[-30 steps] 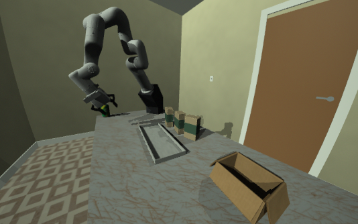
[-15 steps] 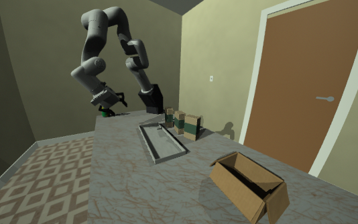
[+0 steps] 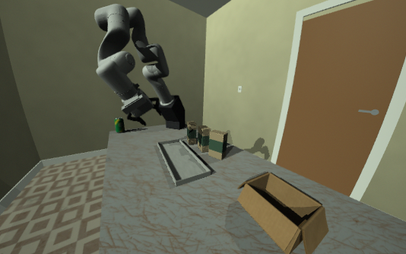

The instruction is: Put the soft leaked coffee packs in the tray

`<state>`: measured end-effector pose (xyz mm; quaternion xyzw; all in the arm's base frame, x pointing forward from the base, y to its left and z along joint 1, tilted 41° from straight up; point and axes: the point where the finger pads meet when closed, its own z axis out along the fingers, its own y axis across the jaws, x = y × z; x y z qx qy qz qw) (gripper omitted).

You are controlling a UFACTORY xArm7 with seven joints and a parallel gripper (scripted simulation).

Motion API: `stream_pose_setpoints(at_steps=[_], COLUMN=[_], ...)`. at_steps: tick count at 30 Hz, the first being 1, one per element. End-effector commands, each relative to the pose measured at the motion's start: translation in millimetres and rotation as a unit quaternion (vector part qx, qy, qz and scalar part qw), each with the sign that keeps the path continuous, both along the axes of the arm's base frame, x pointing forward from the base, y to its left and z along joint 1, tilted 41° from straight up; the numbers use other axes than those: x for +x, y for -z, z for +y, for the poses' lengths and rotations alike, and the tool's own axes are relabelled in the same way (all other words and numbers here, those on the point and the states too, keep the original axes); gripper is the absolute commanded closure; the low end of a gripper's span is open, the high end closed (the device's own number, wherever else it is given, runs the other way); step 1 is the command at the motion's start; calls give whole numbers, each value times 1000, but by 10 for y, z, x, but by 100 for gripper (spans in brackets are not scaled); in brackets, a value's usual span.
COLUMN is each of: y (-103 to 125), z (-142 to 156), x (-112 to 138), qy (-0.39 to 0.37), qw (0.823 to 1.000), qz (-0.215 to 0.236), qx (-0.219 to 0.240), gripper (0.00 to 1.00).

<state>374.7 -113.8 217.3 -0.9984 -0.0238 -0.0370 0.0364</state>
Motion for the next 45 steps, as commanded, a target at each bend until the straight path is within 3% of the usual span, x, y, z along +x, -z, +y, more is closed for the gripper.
stream_pose_setpoints(at_steps=[1,2,3,5,6,8,9,10,11,15,28,30,31,34,45], y=[-157,-157,-220,-220,-285,-285,-267,-267,-159,-105,201,201,259,303,512], z=[493,493,734,734,978,978,1137,1137,1136,1137,1158,1158,1167,1175,1235], x=[180,180,220,220,245,245,239,239,215,203,139,139,127,119,79], qy=[11,11,16,16,20,20,-3,-3,-53,-80,-249,-249,-285,-313,-448], qw=[1000,1000,999,999,999,999,998,998,995,992,952,952,939,927,856], qz=[23,23,30,30,34,34,39,39,44,46,65,65,70,74,93], qx=[-14,-14,-22,-22,-31,-31,-51,-51,-77,-90,-167,-167,-181,-192,-239], gripper=[0,0,0,0,0,0,0,0,0,0,0,0,0,0,0])
